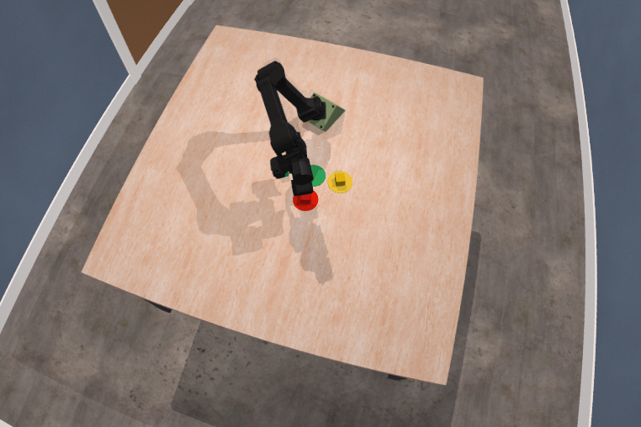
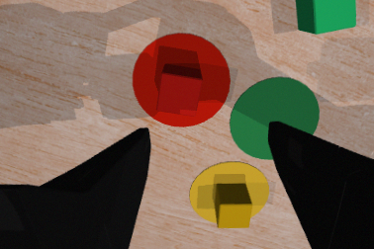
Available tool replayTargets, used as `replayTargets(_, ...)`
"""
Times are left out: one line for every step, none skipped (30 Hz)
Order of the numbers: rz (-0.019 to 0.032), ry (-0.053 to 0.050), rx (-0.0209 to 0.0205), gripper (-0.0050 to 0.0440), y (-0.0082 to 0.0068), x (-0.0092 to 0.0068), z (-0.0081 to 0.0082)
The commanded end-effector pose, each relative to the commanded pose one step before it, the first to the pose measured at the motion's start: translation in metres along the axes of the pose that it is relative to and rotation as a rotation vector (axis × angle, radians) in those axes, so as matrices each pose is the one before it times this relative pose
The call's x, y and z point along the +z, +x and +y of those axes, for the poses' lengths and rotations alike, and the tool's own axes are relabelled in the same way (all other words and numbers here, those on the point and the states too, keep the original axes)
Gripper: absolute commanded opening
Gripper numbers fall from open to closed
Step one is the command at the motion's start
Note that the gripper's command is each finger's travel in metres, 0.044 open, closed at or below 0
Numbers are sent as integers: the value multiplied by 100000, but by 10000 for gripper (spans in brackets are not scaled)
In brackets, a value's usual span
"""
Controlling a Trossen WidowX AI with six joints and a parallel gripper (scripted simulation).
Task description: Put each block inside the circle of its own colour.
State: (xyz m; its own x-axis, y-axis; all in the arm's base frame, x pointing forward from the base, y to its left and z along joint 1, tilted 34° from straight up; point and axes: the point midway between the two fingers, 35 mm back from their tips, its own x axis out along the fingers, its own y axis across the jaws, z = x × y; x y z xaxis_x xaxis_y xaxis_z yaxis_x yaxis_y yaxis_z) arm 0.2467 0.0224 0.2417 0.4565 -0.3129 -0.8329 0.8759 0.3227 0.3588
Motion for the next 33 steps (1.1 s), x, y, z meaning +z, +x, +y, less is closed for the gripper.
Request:
replayTargets(1143,-14624,2567,265,-464,1217,-1287)
replayTargets(49,-3732,-45,265,2,131,-250)
replayTargets(46,-3857,-39,265,2,118,-255)
replayTargets(45,-3750,-34,265,1,107,-266)
replayTargets(41,-3821,-28,265,1,91,-265)
replayTargets(37,-3847,-23,265,0,77,-270)
replayTargets(33,-3790,-19,265,0,63,-274)
replayTargets(29,-3740,-14,265,-1,48,-272)
replayTargets(24,-3745,-10,265,-1,33,-269)
replayTargets(0,0,0,265,0,0,0)
replayTargets(0,0,0,265,0,0,0)
replayTargets(19,-8725,-7,265,-1,19,-267)
replayTargets(22,-3634,-6,265,-4,-20,-545)
replayTargets(2,-3620,0,265,-3,-30,-311)
replayTargets(-4,-3751,1,265,-3,-39,-260)
replayTargets(-10,-3735,1,265,-3,-51,-253)
replayTargets(-16,-3797,1,265,-3,-63,-247)
replayTargets(-22,-3722,1,265,-3,-76,-245)
replayTargets(-27,-3726,-1,265,-3,-87,-235)
replayTargets(-32,-3731,-2,265,-4,-98,-228)
replayTargets(-38,-3713,-4,265,-4,-108,-222)
replayTargets(-42,-3749,-7,265,-4,-118,-213)
replayTargets(-48,-3708,-10,265,-4,-129,-207)
replayTargets(-52,-3740,-14,265,-4,-137,-197)
replayTargets(-57,-3744,-18,265,-4,-146,-189)
replayTargets(-61,-3710,-22,265,-4,-155,-180)
replayTargets(0,0,0,265,0,0,0)
replayTargets(0,0,0,265,0,0,0)
replayTargets(-64,-8766,-29,265,-4,-161,-170)
replayTargets(-143,-3480,-78,265,-8,-369,-312)
replayTargets(-86,-3599,-53,265,-4,-213,-160)
replayTargets(-77,-3724,-52,265,-3,-189,-128)
replayTargets(-78,-3663,-59,265,-3,-193,-117)
